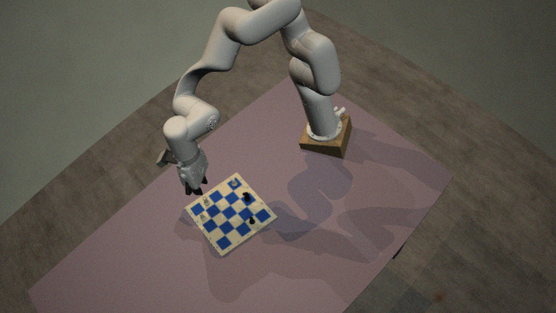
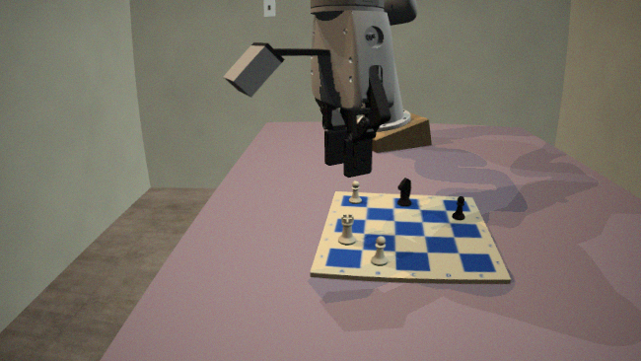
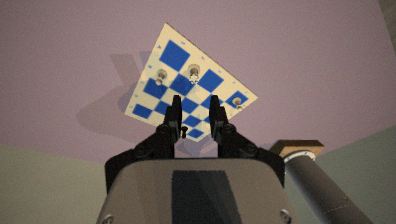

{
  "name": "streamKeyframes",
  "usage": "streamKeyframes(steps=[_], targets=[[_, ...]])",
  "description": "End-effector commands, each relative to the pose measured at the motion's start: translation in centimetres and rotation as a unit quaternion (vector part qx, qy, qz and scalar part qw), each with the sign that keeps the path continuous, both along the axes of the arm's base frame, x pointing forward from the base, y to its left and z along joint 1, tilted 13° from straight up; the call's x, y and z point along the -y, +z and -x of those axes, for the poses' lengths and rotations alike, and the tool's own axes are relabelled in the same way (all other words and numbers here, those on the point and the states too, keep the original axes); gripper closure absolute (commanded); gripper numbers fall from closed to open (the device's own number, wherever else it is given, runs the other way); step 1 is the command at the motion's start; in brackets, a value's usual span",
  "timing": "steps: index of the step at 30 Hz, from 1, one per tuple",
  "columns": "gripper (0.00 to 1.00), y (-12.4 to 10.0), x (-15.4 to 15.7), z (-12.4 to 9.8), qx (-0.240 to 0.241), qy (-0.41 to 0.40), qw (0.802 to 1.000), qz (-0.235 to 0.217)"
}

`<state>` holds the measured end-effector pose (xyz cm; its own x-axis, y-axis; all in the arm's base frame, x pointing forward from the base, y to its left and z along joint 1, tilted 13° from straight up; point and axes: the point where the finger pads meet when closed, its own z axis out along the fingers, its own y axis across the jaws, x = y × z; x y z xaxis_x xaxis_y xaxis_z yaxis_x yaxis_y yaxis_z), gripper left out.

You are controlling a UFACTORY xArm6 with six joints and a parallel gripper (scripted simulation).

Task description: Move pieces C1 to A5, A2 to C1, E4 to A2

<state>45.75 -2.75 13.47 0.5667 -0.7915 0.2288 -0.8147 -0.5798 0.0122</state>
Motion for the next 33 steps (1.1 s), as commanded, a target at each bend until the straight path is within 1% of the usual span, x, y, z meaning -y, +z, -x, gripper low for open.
streamKeyframes(steps=[1,21,33], targets=[[0.63,0.17,-0.02,-0.13,0.002,0.000,1.000,0.000],[0.63,0.12,-0.01,-0.13,0.002,0.000,1.000,0.000],[0.63,-0.46,0.09,-0.21,0.000,-0.001,1.000,0.001]])
